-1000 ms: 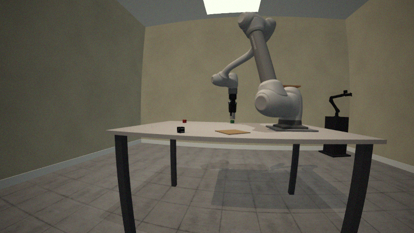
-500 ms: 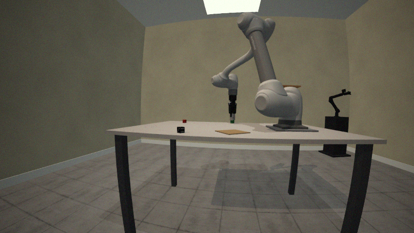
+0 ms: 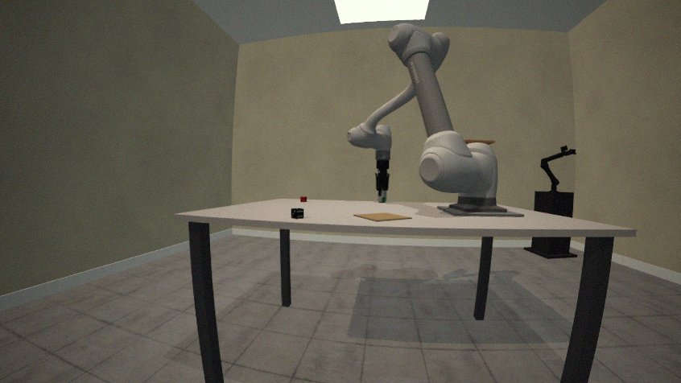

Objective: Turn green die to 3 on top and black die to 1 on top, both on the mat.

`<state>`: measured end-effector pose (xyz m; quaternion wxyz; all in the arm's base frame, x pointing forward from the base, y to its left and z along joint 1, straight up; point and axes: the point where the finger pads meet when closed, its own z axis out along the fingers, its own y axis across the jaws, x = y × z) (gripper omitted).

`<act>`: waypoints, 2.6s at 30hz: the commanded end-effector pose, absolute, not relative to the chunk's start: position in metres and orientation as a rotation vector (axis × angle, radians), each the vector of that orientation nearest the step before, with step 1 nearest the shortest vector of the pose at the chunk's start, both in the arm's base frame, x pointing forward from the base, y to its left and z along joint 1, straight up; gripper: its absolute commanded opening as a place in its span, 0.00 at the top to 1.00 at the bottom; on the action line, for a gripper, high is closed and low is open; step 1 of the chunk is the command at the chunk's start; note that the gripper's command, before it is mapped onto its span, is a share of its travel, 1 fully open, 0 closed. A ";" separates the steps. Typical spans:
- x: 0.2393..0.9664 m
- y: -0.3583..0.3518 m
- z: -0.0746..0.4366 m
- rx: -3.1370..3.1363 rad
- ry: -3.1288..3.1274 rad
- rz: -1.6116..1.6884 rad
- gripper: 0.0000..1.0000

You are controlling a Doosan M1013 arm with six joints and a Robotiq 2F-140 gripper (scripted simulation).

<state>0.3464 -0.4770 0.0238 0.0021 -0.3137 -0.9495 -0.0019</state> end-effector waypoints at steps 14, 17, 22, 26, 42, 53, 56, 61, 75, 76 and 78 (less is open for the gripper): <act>0.346 -0.477 0.022 -0.984 -2.979 -0.006 0.65; 0.346 -0.477 0.022 -0.984 -2.979 -0.006 0.65; 0.346 -0.477 0.022 -0.984 -2.979 -0.006 0.65; 0.346 -0.477 0.022 -0.984 -2.979 -0.006 0.65; 0.346 -0.477 0.022 -0.984 -2.979 -0.006 0.76; 0.346 -0.477 0.022 -0.984 -2.979 -0.006 0.76; 0.346 -0.477 0.022 -0.984 -2.979 -0.006 0.76; 0.346 -0.477 0.022 -0.984 -2.979 -0.006 0.76; 0.346 -0.477 0.023 -0.984 -2.979 -0.006 0.76; 0.346 -0.477 0.023 -0.984 -2.979 -0.006 0.76; 0.346 -0.477 0.026 -0.984 -2.979 -0.006 0.76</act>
